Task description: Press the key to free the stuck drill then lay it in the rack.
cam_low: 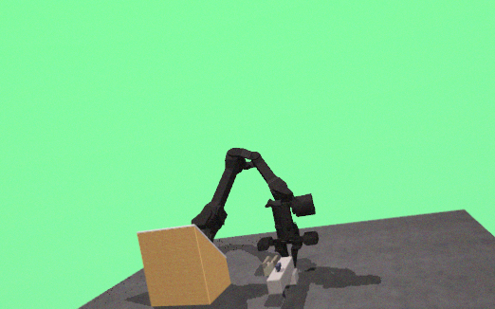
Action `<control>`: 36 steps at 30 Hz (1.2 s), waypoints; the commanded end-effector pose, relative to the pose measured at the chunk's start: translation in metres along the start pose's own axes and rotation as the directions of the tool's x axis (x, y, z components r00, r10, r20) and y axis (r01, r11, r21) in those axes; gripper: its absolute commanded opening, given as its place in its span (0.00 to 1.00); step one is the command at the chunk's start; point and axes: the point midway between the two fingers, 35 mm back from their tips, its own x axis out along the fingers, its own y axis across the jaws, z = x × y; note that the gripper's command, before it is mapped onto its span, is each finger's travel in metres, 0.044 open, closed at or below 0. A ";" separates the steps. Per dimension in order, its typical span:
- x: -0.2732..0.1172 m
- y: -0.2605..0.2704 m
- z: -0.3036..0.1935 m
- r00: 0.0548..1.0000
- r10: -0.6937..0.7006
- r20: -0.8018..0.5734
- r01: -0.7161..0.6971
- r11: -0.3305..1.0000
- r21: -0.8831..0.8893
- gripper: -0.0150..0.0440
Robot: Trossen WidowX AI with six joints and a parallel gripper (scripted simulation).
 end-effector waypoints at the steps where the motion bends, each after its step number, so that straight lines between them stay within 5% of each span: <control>1: -0.002 0.000 -0.001 1.000 -0.001 -0.004 0.001 1.000 0.002 0.25; 36: -0.001 -0.002 0.052 1.000 -0.001 -0.002 0.001 1.000 0.002 0.25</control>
